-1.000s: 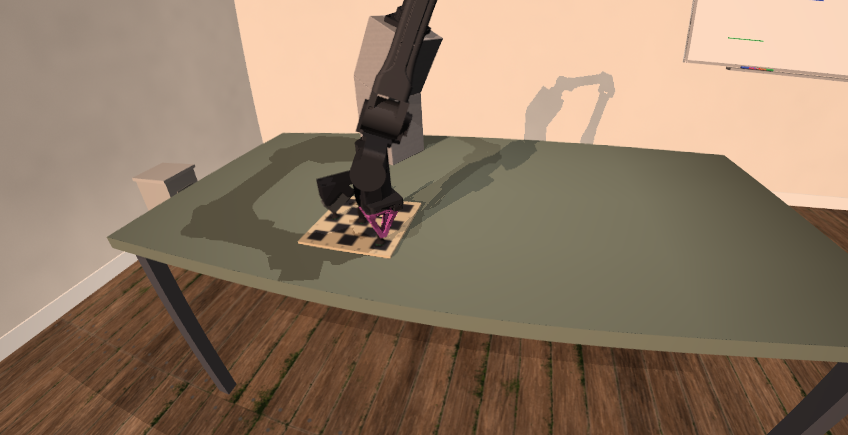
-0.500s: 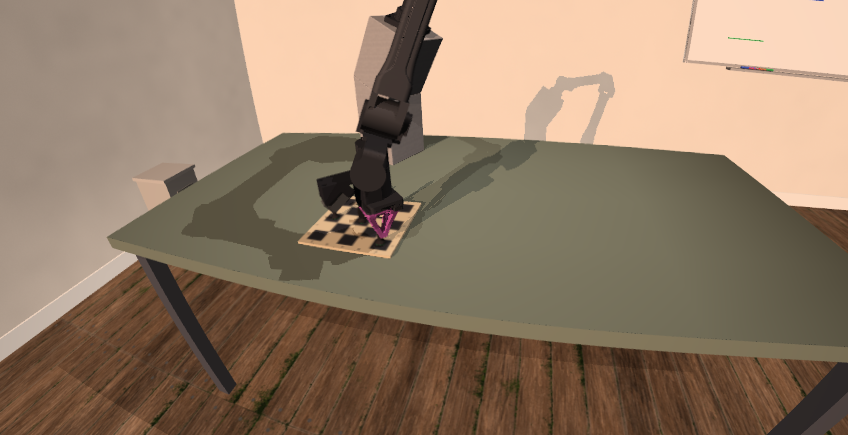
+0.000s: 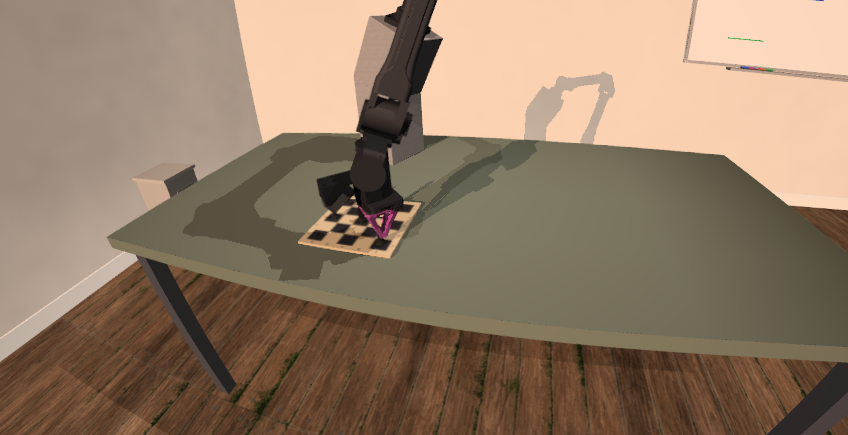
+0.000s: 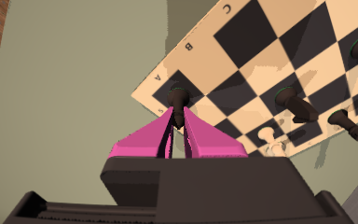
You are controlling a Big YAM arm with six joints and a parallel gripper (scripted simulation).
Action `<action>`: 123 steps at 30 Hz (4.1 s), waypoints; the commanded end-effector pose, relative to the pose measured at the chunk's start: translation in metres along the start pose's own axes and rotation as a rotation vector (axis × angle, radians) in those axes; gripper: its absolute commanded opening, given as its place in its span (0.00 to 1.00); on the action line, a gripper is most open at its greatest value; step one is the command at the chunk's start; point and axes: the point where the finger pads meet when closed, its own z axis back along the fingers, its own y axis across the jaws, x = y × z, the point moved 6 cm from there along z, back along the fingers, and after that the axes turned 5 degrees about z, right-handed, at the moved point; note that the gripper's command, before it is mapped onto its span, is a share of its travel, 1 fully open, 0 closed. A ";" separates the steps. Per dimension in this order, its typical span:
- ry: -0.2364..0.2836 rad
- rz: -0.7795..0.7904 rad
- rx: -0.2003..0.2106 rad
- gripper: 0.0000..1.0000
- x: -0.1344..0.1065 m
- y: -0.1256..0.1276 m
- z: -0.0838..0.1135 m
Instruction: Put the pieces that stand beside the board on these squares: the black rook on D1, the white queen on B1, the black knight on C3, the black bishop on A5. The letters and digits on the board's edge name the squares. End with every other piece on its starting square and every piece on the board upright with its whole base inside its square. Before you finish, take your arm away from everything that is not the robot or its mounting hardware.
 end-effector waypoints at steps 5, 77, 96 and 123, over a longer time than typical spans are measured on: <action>-0.016 0.018 0.021 0.00 0.001 0.012 0.008; -0.013 0.006 0.016 0.28 0.002 0.009 -0.003; -0.020 0.001 0.016 0.35 0.009 0.007 0.017; 0.009 0.004 -0.017 0.35 -0.003 -0.006 0.083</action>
